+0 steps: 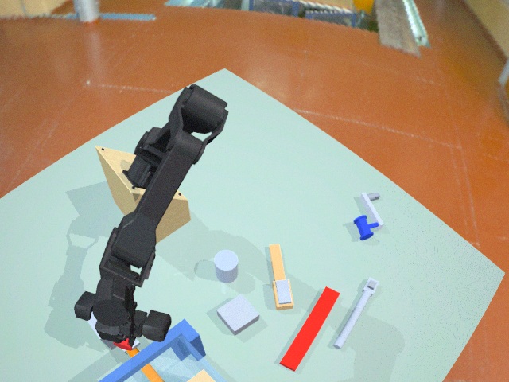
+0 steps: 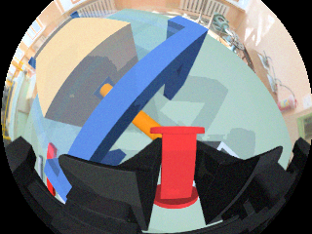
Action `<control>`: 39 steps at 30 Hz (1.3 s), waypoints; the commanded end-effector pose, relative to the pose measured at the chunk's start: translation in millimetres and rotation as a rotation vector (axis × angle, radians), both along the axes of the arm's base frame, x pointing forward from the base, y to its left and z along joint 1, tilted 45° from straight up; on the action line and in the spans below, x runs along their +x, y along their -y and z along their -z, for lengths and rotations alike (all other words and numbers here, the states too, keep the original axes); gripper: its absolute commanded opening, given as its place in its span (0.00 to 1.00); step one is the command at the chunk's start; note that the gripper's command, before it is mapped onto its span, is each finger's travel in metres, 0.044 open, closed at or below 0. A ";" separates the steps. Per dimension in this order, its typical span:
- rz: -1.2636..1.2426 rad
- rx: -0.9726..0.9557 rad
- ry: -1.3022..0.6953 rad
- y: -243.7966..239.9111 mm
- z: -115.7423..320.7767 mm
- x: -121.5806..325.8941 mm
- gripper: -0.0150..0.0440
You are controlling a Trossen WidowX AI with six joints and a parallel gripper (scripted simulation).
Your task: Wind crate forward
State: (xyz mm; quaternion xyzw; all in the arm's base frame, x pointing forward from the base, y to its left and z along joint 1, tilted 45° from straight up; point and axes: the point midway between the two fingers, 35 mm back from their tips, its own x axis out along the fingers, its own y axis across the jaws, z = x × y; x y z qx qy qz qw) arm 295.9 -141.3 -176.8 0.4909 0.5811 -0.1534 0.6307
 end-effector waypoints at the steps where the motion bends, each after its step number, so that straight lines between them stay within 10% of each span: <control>1: -0.006 0.029 -0.006 -13.6 -7.5 -4.8 0.25; 39: -0.006 0.032 -0.009 -46.7 -38.7 -38.2 0.25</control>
